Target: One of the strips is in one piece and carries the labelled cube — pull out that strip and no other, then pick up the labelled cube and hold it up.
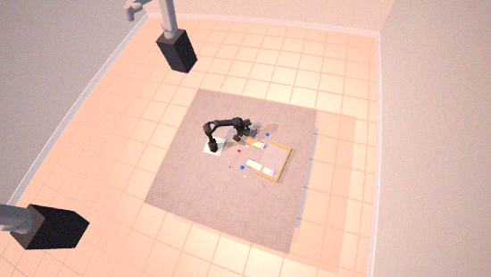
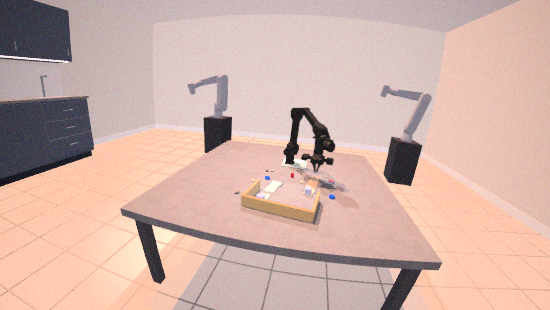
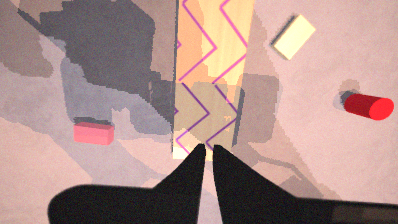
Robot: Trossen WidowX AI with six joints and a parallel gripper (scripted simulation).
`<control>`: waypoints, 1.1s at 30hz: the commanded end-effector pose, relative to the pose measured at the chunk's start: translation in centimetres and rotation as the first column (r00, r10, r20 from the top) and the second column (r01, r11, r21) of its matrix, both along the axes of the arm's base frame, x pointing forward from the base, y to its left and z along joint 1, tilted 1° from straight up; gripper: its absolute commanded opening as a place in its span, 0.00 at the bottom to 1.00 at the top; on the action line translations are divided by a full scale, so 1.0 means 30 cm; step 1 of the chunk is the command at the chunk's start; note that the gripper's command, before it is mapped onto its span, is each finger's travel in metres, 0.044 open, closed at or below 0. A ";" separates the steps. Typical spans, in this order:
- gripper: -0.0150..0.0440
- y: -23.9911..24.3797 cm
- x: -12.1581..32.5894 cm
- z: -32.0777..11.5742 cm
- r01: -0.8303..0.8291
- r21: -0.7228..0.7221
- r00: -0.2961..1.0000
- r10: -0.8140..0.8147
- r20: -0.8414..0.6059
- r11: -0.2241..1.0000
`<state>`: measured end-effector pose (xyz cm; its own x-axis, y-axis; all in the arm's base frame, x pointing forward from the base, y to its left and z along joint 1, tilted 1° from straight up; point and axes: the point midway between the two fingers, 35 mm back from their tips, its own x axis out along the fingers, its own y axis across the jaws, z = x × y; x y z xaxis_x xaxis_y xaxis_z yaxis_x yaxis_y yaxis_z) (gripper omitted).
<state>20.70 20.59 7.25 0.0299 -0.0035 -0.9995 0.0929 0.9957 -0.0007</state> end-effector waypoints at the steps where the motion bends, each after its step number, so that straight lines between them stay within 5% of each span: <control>1: 0.43 -0.003 0.055 0.007 0.068 -0.001 0.998 -0.068 -0.007 0.998; 14: 1.00 -0.015 0.212 0.027 0.073 -0.001 0.997 -0.073 -0.002 0.997; 33: 1.00 -0.029 0.440 0.064 0.073 -0.001 0.997 -0.073 0.004 0.997</control>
<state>32.76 19.82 8.99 0.0341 -0.0069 -0.9994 0.1712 0.9852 -0.0010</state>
